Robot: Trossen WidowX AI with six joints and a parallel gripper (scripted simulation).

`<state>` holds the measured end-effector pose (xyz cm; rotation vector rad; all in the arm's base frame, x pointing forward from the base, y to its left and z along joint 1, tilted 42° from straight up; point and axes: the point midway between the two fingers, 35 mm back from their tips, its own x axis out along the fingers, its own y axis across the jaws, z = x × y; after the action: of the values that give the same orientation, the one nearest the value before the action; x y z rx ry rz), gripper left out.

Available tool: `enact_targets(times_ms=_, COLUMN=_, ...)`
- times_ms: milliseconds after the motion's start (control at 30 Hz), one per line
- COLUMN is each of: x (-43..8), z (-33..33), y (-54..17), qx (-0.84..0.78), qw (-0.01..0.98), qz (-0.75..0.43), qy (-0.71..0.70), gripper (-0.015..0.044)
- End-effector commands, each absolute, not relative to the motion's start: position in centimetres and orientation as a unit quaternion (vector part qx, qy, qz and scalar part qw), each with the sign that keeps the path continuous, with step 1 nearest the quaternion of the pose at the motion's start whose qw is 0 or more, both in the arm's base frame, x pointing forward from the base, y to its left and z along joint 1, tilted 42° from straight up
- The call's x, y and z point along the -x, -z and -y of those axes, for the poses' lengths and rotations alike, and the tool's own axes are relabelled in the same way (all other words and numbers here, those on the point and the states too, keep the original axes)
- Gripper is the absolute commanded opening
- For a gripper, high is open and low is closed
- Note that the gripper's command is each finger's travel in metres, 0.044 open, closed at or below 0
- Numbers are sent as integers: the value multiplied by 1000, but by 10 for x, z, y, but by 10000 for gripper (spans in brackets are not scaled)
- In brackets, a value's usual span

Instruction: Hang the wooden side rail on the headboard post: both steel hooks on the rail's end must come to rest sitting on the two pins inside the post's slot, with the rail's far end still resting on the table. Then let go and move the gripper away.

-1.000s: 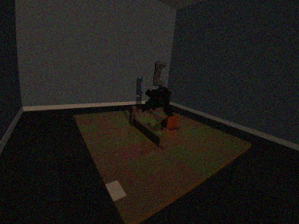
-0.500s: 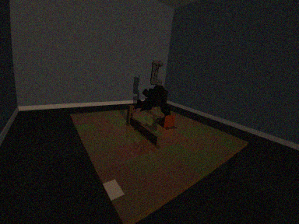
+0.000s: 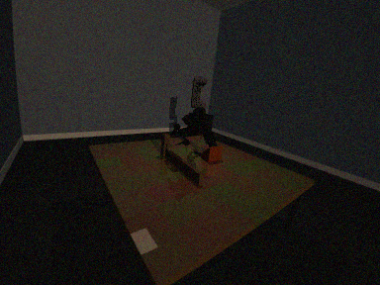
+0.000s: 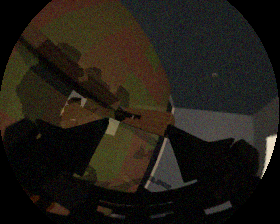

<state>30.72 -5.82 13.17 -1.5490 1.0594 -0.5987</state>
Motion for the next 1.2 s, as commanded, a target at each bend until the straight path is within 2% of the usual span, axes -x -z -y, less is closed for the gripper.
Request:
enact_targets(times_ms=0, x=-303, z=51, y=-116, qx=420, qw=738, qz=-300, qy=434, gripper=440)
enact_targets(times_ms=133, x=-299, z=49, y=-111, qx=271, qw=797, qz=-197, qy=502, gripper=440)
enact_targets(times_ms=300, x=-290, z=47, y=-108, qx=115, qw=819, qz=-79, qy=556, gripper=440)
enact_targets(times_ms=1167, x=-290, z=47, y=-108, qx=109, qw=820, qz=-74, qy=558, gripper=440)
